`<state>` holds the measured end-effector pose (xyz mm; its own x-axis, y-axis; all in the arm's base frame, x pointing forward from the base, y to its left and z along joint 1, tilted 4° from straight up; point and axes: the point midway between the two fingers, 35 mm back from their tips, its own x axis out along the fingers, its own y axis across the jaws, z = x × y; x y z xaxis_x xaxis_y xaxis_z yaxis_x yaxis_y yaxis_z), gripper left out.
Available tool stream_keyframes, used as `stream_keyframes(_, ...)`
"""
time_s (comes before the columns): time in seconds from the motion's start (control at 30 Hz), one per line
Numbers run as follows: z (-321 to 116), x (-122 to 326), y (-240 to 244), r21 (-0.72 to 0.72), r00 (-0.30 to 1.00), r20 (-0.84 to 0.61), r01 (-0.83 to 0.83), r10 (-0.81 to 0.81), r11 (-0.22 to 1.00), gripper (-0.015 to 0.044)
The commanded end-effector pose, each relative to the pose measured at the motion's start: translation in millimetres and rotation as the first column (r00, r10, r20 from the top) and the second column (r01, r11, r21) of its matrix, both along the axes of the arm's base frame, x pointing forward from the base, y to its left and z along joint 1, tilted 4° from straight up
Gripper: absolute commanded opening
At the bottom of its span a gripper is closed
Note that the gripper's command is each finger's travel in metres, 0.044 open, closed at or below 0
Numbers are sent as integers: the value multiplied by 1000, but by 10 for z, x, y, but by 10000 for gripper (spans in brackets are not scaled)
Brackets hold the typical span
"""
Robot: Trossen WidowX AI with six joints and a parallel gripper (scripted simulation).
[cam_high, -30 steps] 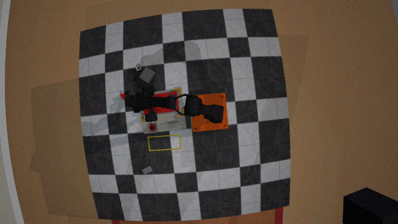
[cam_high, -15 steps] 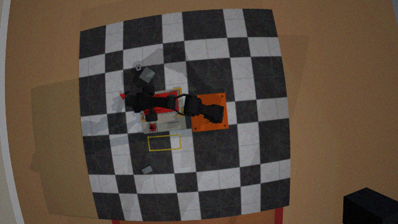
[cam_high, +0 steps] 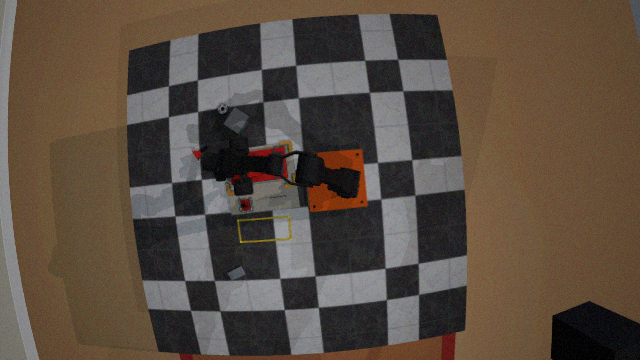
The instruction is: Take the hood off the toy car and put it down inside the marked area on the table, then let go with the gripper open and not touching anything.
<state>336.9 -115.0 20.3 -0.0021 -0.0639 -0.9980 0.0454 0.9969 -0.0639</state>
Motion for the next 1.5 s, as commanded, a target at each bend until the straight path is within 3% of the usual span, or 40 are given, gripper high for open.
stream_keyframes(0.0, 8, 3, 0, 0, 1000, 1, 0, 0, 1000, 196)
stream_keyframes(0.27, 56, 5, 3, 0, 1000, 1, 0, 0, 1000, 0)
stream_keyframes(1.47, 298, 4, 20, 0, 1000, 0, 0, 0, 1000, 0)
